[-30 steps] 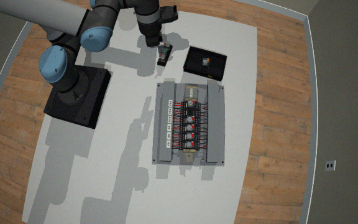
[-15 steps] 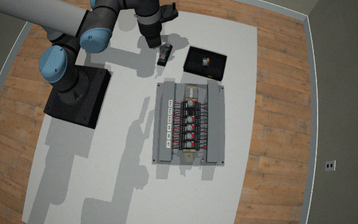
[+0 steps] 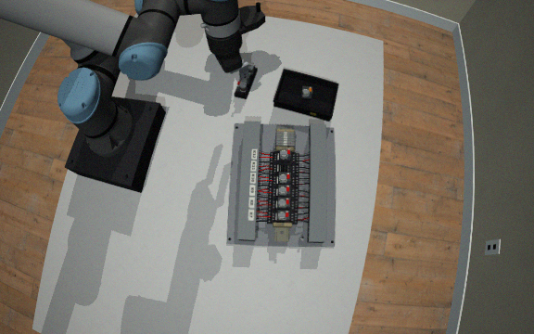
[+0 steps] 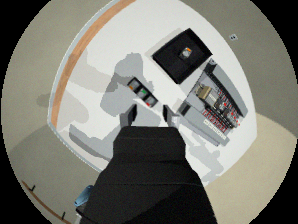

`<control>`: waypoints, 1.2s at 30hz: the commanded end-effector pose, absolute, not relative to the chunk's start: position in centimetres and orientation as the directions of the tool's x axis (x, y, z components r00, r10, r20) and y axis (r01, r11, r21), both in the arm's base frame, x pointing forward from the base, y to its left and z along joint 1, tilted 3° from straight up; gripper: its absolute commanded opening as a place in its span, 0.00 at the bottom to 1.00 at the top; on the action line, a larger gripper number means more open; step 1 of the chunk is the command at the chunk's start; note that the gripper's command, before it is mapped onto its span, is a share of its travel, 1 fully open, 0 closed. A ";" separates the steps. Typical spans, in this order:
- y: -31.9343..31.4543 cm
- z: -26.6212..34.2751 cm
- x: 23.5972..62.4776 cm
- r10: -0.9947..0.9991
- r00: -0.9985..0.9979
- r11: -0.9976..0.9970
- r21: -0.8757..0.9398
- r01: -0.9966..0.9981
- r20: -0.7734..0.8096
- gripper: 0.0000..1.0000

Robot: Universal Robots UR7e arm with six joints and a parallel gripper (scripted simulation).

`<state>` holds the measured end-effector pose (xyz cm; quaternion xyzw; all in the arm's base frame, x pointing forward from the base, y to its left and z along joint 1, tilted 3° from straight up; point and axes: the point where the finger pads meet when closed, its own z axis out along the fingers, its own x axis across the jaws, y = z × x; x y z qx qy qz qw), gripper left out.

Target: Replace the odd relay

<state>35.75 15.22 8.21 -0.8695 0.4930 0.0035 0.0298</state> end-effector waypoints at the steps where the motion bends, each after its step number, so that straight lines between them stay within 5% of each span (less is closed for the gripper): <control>1: 15.2 8.2 35.8 -0.855 0.518 -0.516 -0.050 -0.855 -0.035 1.00; 6: 15.2 8.2 35.8 -0.717 0.697 -0.695 -0.056 -0.717 -0.023 1.00; 36: 15.2 8.2 35.8 -0.513 0.858 -0.857 -0.059 -0.512 -0.006 1.00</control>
